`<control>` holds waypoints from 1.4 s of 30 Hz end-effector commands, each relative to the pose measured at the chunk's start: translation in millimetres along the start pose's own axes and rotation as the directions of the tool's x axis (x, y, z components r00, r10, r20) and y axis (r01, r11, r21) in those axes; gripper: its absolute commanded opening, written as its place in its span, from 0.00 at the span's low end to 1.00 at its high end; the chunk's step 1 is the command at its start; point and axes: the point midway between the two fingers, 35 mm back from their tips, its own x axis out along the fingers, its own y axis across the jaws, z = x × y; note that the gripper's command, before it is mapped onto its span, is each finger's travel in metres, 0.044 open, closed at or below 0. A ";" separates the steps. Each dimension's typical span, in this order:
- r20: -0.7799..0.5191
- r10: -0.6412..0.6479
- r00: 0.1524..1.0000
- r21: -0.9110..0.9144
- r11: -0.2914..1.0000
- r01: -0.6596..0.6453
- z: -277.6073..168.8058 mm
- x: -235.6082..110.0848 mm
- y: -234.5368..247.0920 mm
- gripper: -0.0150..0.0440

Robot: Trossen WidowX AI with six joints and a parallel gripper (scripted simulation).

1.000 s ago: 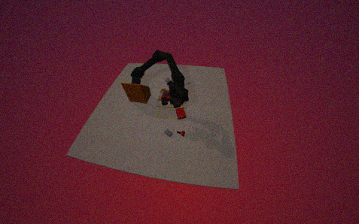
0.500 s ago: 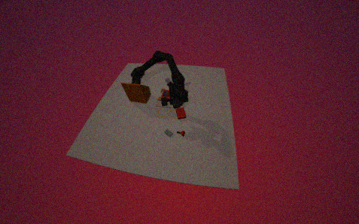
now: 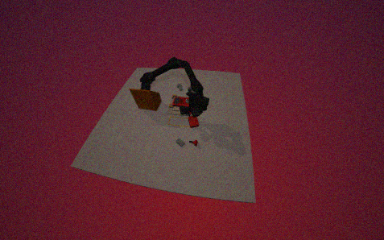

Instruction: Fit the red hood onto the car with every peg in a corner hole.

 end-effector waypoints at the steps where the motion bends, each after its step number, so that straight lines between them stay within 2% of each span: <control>1: 0.010 0.020 1.000 0.019 1.000 -0.021 7.3 -5.8 -0.5 0.83; 5: 0.010 0.020 1.000 0.019 1.000 -0.021 7.3 -5.4 -0.5 1.00; 42: 0.009 0.021 1.000 0.020 1.000 -0.021 8.7 24.6 -0.1 1.00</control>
